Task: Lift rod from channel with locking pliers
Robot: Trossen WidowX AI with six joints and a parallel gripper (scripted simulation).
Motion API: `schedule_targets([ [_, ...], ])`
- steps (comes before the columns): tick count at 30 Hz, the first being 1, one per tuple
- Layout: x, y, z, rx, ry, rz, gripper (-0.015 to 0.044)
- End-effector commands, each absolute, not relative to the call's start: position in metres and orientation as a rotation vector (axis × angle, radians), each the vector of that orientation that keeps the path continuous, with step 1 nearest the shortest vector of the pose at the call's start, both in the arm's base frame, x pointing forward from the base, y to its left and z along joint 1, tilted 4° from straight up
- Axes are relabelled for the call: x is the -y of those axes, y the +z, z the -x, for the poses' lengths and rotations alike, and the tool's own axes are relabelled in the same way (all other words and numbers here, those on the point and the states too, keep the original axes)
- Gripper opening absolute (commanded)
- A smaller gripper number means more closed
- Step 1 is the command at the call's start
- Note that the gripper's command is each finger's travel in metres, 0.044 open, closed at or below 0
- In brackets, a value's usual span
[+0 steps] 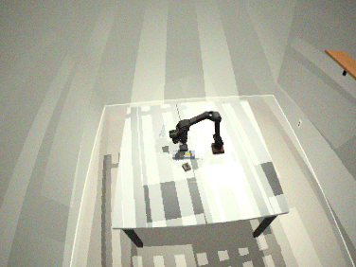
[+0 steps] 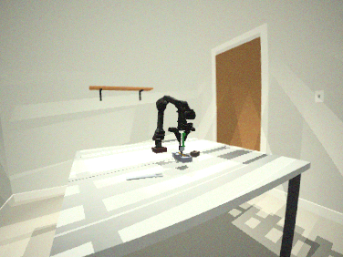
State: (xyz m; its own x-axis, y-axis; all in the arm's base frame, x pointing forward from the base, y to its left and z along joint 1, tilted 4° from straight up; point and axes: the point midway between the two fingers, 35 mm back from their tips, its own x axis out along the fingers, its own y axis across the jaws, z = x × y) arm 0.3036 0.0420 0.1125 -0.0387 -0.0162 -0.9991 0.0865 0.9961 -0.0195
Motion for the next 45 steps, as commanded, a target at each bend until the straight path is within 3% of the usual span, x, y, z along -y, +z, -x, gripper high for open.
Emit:
schedule_targets([
  [1,-0.045,0.118,-0.305,-1.601,-0.077,-0.066,0.0102],
  [45,-0.045,0.164,-0.324,-1.39,-0.088,-0.05,0.0102],
])
